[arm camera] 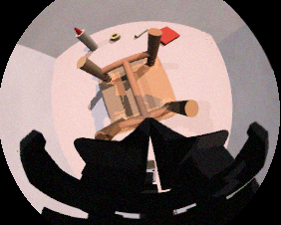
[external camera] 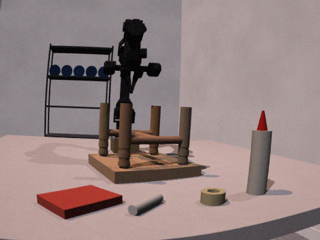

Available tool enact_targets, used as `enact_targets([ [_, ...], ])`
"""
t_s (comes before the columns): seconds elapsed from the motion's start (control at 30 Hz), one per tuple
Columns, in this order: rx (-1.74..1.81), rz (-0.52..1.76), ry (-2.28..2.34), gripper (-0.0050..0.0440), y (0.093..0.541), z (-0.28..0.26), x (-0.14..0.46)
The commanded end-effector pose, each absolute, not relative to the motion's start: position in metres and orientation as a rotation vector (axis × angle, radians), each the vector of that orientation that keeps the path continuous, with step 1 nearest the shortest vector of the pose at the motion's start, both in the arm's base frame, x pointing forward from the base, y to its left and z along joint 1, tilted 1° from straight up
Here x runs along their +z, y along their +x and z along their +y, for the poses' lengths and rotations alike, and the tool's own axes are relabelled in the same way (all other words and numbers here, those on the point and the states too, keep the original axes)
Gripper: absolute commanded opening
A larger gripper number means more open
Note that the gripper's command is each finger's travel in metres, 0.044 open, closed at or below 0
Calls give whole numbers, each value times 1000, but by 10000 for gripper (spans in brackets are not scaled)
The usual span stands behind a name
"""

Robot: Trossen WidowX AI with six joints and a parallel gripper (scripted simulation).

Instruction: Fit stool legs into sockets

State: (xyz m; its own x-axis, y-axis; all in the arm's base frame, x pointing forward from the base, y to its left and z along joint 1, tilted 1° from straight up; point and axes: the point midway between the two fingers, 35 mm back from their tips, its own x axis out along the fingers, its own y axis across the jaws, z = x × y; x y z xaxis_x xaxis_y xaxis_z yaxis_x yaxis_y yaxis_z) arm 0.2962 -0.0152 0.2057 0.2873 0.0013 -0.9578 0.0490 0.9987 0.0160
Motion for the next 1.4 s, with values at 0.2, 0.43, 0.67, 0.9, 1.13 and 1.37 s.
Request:
enact_targets([
  [0.2, -246, 1292, 203, 0, 305, -96, 211],
  [0.43, -246, 1292, 203, 0, 305, -96, 211],
  [0.67, -246, 1292, 203, 0, 304, -95, 186],
  [0.9, -246, 1292, 203, 0, 304, -95, 182],
  [1.13, -246, 1292, 203, 0, 305, -95, 172],
  [1.37, -246, 1292, 203, 0, 305, -95, 168],
])
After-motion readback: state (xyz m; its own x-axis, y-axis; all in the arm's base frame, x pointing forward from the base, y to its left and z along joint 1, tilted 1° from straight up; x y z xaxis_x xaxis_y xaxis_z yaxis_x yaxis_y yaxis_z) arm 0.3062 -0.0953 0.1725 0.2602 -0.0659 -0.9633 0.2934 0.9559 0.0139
